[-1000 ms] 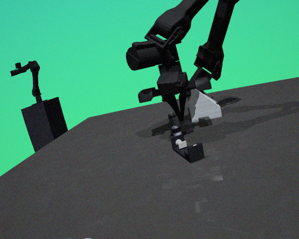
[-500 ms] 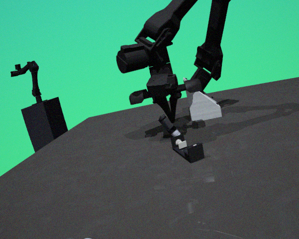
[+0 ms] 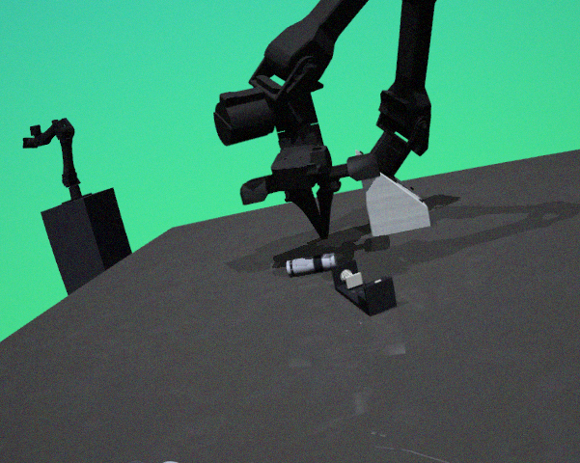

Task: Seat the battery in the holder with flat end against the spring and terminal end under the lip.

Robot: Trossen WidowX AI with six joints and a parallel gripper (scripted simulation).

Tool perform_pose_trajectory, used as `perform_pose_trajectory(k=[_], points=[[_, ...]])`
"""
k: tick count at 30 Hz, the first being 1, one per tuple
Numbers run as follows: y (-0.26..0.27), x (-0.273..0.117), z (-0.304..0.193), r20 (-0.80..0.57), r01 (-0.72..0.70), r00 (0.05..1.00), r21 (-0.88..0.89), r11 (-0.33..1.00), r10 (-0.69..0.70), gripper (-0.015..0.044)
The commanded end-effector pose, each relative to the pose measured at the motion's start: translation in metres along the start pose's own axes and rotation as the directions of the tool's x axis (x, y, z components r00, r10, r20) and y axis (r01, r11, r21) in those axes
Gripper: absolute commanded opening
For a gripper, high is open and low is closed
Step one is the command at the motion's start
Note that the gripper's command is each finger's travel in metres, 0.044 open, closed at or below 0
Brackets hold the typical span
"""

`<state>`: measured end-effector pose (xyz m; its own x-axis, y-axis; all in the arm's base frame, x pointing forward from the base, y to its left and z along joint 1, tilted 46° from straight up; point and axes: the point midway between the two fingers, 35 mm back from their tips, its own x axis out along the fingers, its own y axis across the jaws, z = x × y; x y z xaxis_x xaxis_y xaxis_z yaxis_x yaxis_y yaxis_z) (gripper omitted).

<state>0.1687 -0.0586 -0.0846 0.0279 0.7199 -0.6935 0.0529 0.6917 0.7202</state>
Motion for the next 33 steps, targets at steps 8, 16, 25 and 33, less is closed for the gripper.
perform_pose_trajectory(k=[8,16,25,33], points=[[-0.003,-0.077,0.001,0.002,0.014,1.0,-0.009,1.0,-0.014,0.0],[-0.003,-0.077,0.002,0.01,0.015,1.0,-0.005,1.0,-0.015,0.0],[-0.011,-0.059,0.004,0.008,0.011,1.0,0.396,0.918,-0.015,0.0157],[-0.022,-0.026,0.003,0.005,0.001,1.0,0.913,0.409,-0.015,0.0237]])
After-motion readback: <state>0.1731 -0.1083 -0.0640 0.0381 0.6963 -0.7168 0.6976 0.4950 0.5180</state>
